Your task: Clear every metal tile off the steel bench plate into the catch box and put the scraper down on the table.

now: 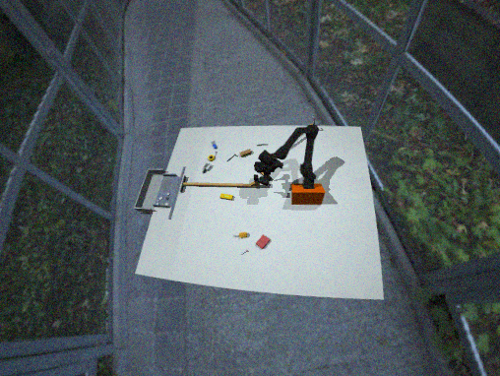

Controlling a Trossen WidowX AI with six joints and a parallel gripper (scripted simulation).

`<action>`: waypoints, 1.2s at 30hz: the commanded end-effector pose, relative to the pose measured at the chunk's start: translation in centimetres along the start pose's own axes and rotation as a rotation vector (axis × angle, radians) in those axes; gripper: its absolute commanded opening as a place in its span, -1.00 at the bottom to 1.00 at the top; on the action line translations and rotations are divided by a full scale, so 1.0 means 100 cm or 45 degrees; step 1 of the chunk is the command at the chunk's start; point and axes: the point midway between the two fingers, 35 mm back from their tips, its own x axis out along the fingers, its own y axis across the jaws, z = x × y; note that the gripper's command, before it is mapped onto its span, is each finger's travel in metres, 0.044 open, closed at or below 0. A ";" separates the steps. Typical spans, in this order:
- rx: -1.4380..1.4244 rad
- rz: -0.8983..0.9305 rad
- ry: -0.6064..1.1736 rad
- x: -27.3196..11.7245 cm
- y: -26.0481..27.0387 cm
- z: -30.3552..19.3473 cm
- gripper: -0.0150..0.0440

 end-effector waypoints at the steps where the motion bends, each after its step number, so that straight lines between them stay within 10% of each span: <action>1: -0.004 -0.005 -0.061 -0.011 0.000 0.013 1.00; 36: -0.053 0.005 -0.638 -0.147 0.012 0.100 1.00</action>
